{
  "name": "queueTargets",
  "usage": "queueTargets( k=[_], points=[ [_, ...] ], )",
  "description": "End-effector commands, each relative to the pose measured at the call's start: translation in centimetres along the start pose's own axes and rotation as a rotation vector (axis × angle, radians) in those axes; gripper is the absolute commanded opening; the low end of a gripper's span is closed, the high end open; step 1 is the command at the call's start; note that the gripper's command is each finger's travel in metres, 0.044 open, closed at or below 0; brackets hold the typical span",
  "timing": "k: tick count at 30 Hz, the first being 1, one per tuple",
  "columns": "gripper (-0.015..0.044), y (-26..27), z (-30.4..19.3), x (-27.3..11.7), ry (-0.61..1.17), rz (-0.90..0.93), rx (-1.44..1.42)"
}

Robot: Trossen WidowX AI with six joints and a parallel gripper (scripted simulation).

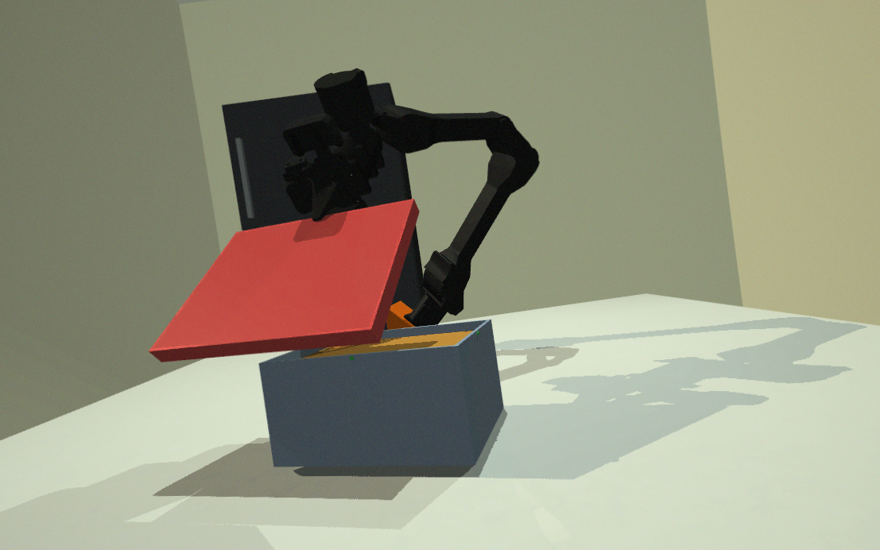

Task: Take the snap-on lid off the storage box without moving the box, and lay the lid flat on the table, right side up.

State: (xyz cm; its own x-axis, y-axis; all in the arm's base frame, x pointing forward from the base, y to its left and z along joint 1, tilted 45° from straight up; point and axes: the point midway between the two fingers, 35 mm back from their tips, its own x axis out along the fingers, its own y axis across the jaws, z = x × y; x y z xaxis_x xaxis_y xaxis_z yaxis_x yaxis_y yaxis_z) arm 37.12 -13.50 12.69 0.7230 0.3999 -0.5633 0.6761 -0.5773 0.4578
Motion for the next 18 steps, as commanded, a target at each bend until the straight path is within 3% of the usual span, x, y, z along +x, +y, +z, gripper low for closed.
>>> queueTargets(
  k=[1,18],
  points=[
    [0.0,0.1,0.9,-0.2,0.001,0.007,-0.007],
    [0.0,-0.2,4.3,-0.6,0.0,0.007,-0.008]
  ],
)
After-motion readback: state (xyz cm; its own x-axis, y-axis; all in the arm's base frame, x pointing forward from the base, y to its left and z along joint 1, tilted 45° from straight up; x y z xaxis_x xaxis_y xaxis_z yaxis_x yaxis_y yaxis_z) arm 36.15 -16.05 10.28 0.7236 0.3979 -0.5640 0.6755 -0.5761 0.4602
